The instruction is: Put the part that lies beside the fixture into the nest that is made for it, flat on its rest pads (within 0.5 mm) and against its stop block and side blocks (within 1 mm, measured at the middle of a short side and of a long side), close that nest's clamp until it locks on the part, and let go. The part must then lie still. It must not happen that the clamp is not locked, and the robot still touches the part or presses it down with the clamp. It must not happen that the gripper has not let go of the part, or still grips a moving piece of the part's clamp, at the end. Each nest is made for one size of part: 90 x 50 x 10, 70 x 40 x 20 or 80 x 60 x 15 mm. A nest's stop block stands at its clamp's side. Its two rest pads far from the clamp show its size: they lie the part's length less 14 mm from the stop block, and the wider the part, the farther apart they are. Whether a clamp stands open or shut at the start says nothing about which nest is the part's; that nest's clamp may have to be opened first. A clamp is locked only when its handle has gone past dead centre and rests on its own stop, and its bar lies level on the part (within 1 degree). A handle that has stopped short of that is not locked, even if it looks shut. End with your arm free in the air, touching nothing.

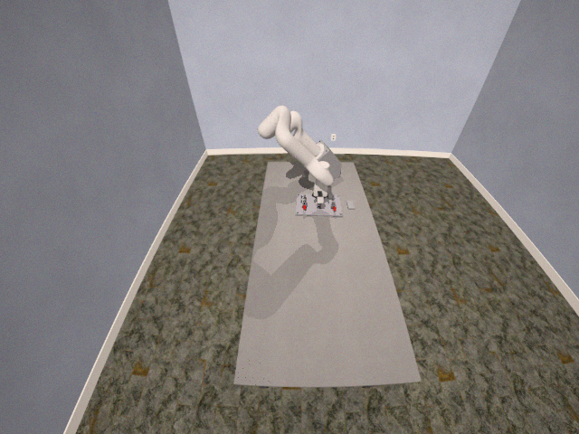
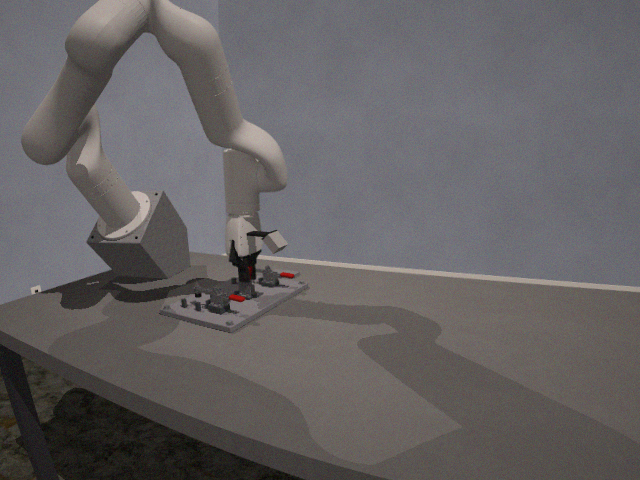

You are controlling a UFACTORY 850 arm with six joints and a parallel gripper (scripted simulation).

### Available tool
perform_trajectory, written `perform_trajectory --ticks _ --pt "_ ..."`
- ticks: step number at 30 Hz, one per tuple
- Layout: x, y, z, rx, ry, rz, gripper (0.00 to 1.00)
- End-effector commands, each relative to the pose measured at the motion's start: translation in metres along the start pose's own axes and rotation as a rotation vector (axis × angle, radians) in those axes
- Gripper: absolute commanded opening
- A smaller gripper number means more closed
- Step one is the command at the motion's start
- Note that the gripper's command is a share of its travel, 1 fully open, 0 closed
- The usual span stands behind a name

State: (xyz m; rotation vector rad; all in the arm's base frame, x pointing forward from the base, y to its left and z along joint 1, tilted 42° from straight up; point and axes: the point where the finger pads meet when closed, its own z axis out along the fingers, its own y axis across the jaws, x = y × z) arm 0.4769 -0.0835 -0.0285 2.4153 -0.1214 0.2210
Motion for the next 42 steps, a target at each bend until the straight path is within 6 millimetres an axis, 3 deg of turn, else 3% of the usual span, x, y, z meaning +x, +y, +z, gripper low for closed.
perform_trajectory --ticks 1,22,23,42 --pt "-0.0008 -0.0002 -0.0004 0.001 0.001 0.000 0.00" --pt "-0.0014 -0.0002 -0.0004 0.001 0.001 0.000 0.00" --pt "-0.0014 -0.0002 -0.0004 0.001 0.001 0.000 0.47" --pt "-0.0014 -0.0002 -0.0004 0.001 0.001 0.000 0.47"
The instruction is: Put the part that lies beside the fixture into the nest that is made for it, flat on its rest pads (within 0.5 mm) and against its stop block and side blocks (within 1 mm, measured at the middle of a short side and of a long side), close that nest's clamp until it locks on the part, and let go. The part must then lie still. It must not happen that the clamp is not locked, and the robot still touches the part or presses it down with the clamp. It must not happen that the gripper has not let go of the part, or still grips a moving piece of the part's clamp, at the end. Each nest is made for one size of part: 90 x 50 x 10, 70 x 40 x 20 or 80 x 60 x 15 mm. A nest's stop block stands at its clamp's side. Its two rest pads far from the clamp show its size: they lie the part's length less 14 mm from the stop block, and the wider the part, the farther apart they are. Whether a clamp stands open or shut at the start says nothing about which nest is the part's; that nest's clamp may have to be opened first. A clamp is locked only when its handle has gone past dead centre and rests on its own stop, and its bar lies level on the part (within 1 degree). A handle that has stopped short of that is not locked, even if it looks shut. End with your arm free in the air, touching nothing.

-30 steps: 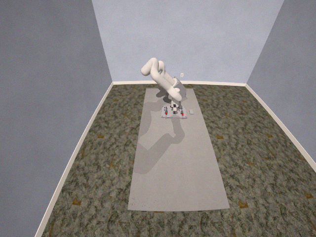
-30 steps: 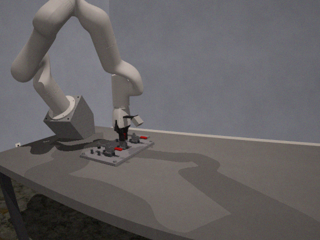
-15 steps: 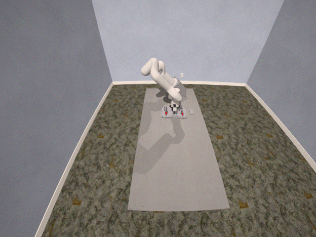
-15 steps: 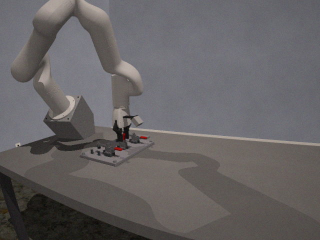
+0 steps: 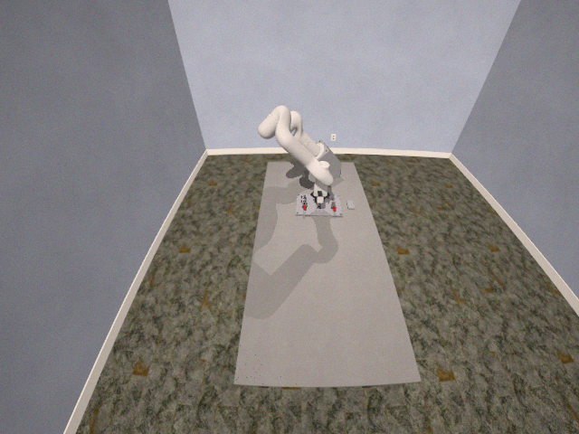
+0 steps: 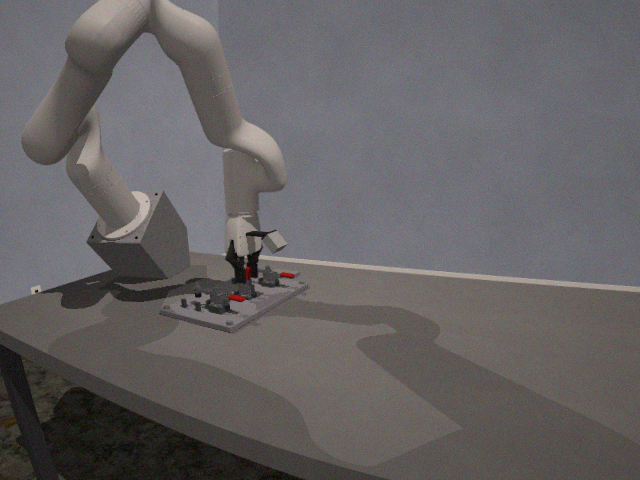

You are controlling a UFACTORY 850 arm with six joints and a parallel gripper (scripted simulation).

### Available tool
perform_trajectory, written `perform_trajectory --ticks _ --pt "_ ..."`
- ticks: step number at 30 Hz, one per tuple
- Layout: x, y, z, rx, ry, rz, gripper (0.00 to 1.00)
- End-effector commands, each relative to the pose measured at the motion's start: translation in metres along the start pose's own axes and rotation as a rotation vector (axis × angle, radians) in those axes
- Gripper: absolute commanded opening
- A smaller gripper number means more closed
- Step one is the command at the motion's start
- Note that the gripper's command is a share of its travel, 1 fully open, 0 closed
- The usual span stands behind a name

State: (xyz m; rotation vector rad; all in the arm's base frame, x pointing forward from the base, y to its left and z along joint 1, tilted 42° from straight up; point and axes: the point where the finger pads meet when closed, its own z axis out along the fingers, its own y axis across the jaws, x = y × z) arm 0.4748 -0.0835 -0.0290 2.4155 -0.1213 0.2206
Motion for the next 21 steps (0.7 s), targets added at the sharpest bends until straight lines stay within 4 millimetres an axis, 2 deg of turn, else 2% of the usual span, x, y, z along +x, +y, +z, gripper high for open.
perform_trajectory --ticks 1,12,19,21 --pt "0.001 0.000 0.000 0.000 0.001 0.000 0.47" --pt "0.001 0.000 -0.002 0.000 0.001 0.000 0.47" --pt "0.001 0.000 -0.021 0.000 0.001 0.000 0.47" --pt "0.001 0.000 -0.021 0.000 0.001 0.000 0.47"
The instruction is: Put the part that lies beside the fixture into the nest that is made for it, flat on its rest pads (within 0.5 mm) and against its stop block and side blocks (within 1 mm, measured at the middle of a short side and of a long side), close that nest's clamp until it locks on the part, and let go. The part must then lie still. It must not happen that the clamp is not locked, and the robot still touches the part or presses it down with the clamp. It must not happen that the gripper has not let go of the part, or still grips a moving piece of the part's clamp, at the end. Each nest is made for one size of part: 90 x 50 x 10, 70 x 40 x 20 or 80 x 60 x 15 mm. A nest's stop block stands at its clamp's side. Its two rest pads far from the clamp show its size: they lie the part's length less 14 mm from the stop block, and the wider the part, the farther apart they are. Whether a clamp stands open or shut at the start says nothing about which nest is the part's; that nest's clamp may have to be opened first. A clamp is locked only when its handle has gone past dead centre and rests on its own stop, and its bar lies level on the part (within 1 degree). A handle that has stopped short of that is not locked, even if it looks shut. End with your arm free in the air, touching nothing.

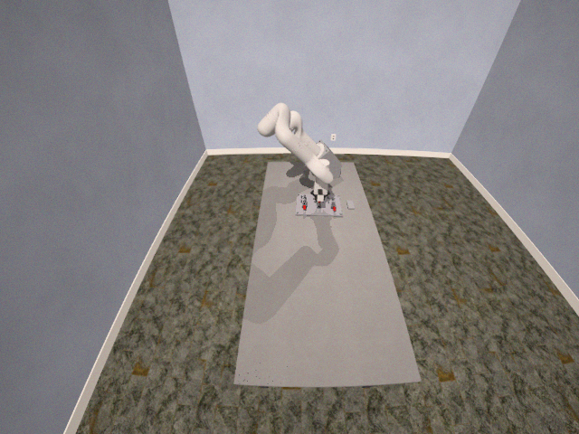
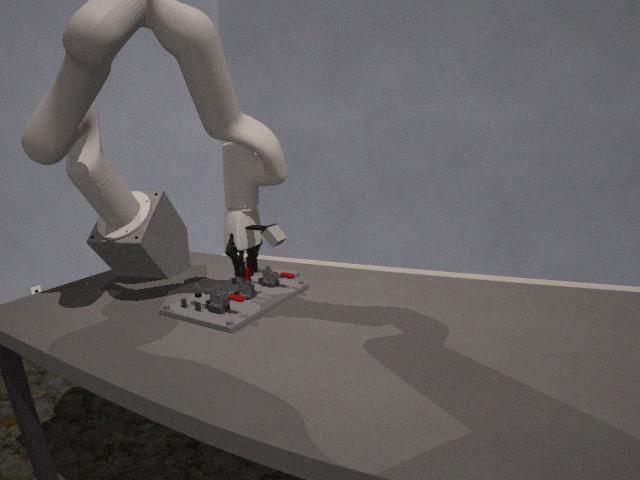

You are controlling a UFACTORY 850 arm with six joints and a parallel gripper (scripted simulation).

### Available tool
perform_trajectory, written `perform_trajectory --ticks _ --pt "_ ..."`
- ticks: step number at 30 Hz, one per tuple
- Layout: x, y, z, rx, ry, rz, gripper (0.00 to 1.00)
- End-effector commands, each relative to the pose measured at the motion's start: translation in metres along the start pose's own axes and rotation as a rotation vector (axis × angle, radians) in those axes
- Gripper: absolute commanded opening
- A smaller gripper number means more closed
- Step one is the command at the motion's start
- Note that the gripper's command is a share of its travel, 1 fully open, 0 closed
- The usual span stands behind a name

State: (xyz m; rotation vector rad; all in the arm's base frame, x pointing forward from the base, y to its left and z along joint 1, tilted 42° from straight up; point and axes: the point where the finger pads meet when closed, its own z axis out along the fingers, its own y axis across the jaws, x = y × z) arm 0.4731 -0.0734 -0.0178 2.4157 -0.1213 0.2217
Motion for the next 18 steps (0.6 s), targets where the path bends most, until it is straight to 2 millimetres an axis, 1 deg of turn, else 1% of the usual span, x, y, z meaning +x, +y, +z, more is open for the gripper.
perform_trajectory --ticks 1,6,10,13,18 --pt "0.000 0.000 -0.010 0.000 0.000 0.000 0.47" --pt "0.000 0.000 -0.030 0.000 0.000 0.000 0.47" --pt "0.000 0.000 -0.041 0.000 0.000 0.000 0.47" --pt "0.000 0.000 -0.045 0.000 0.000 0.000 0.47" --pt "0.000 0.000 -0.045 0.000 0.000 0.000 0.47"
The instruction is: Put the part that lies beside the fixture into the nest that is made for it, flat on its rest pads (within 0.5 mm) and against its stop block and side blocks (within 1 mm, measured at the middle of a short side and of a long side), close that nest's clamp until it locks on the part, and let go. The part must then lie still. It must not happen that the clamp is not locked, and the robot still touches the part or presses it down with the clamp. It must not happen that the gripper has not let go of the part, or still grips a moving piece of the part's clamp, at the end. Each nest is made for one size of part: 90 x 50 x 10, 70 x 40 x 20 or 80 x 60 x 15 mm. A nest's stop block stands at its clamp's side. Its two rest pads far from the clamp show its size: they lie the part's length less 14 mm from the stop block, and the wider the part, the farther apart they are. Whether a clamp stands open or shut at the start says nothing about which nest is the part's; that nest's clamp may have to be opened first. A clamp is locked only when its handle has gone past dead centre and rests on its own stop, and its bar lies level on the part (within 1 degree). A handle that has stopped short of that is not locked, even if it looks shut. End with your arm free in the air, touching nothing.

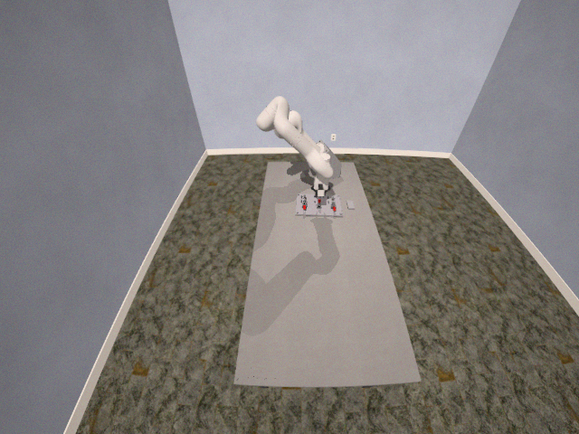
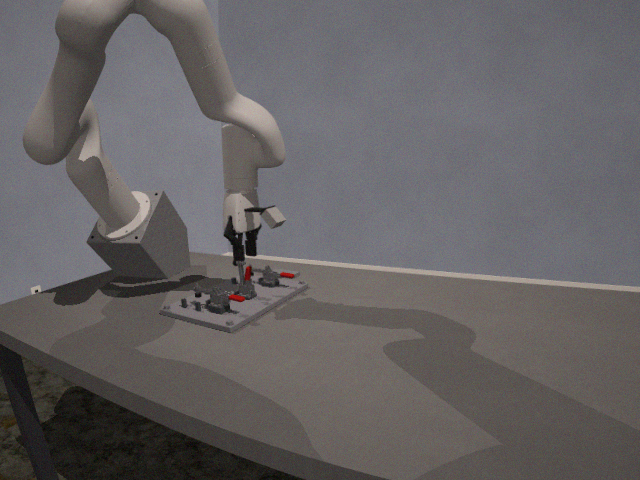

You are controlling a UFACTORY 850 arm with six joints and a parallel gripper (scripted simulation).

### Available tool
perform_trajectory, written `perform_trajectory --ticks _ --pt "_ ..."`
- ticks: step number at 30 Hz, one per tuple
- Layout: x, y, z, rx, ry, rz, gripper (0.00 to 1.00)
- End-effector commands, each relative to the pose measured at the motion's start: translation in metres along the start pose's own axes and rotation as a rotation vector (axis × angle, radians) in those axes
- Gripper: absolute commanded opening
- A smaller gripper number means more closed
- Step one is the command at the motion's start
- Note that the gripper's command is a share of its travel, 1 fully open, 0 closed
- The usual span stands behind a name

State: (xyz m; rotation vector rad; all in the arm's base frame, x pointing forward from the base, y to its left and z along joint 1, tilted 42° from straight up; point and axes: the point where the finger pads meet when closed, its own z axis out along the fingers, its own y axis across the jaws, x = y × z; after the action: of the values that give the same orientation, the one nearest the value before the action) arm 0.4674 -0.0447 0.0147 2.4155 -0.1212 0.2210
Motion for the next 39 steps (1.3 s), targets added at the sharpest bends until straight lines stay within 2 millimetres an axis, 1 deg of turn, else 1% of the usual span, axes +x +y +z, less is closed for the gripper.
perform_trajectory --ticks 1,12,13,16,19,22,31,33,36,39 --pt "0.001 0.000 -0.001 0.000 0.001 0.000 0.47" --pt "0.001 0.000 -0.001 0.000 0.001 0.000 0.47" --pt "0.001 0.000 -0.002 0.000 0.001 0.000 1.00" --pt "0.001 0.000 -0.002 0.000 0.001 0.000 1.00" --pt "0.001 0.000 -0.006 0.000 0.001 0.000 1.00" --pt "0.001 0.000 -0.017 0.000 0.001 0.000 1.00" --pt "0.001 0.000 -0.064 0.000 0.001 0.000 1.00" --pt "0.001 0.000 -0.064 0.000 0.001 0.000 1.00" --pt "0.001 0.000 -0.072 0.000 0.001 0.000 1.00" --pt "0.001 0.000 -0.075 0.000 0.001 0.000 1.00"
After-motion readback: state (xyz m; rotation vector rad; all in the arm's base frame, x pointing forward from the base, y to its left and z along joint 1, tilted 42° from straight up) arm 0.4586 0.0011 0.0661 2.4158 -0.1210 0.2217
